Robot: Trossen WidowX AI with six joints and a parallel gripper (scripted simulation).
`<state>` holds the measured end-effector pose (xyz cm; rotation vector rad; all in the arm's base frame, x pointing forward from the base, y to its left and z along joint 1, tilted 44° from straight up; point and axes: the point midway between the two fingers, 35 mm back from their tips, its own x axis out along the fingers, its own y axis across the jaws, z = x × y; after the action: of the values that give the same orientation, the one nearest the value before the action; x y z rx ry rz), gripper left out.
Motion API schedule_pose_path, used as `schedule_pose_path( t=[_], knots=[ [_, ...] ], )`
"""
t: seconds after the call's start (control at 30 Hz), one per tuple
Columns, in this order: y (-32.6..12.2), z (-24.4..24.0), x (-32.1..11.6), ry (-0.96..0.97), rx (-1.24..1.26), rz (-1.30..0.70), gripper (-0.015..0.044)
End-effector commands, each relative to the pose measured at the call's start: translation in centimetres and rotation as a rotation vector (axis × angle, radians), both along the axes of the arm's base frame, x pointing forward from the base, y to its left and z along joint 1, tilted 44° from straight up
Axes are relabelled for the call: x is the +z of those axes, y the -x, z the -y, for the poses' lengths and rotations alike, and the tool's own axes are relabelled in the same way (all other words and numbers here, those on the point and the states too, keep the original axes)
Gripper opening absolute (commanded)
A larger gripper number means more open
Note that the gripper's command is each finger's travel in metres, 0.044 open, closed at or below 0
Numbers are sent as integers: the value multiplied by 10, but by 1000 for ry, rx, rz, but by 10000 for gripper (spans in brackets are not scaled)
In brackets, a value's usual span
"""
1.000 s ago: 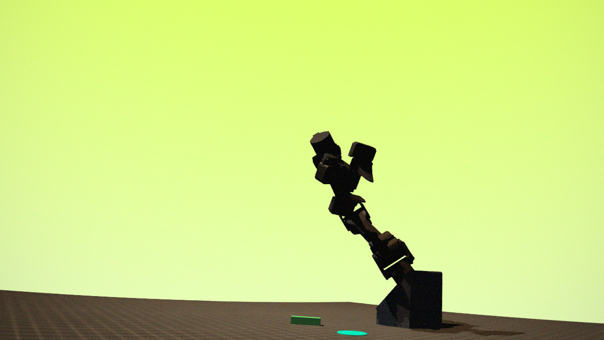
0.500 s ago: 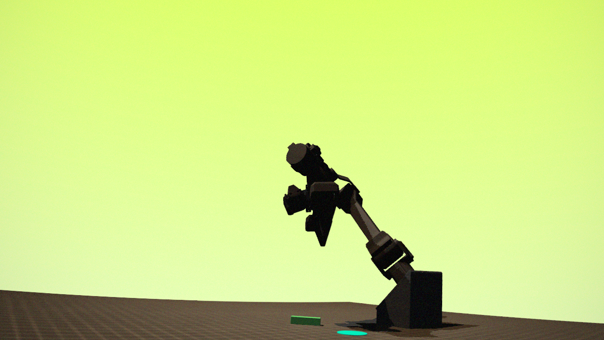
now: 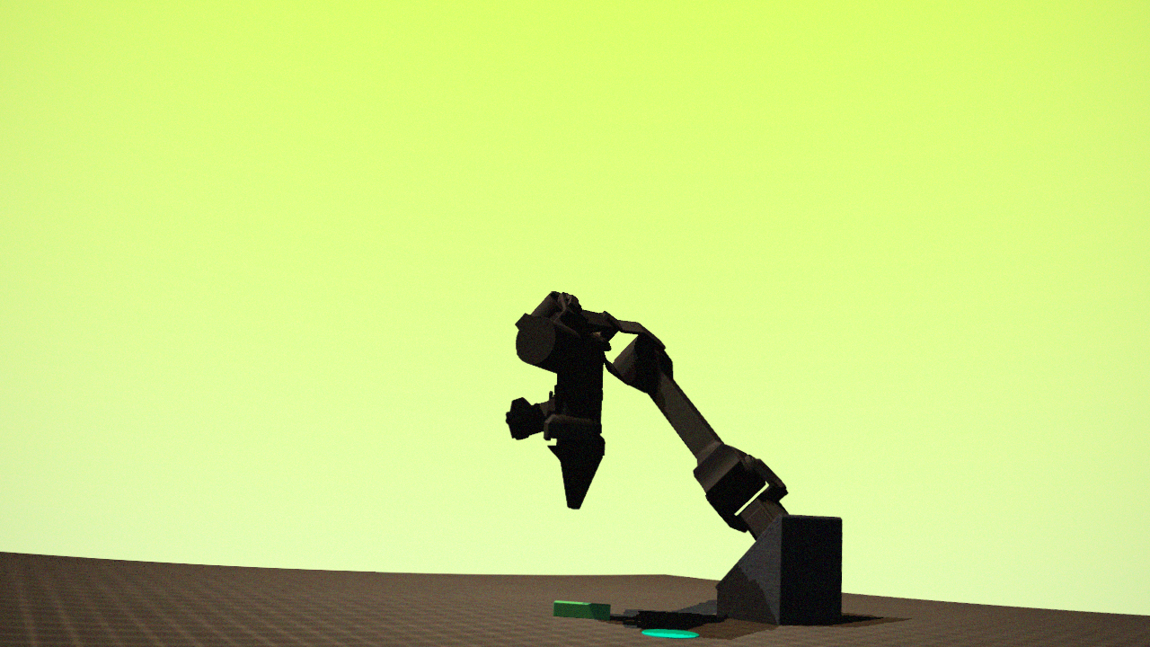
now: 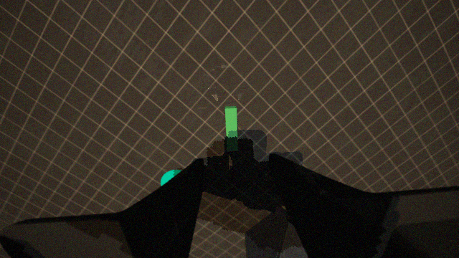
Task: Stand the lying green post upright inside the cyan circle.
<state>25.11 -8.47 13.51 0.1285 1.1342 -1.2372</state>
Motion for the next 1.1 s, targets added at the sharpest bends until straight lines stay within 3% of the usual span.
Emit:
schedule_pose_path(
  t=[0.0,0.33,0.63,0.9,1.07],
  knots=[
    [-3,8,-4,15,-8,4,233],
    [9,80,-78,21,-8,5,233],
    [11,85,-82,24,-9,4,233],
    [11,85,-82,24,-9,4,23],
    [11,84,-82,23,-9,4,23]
  ],
)
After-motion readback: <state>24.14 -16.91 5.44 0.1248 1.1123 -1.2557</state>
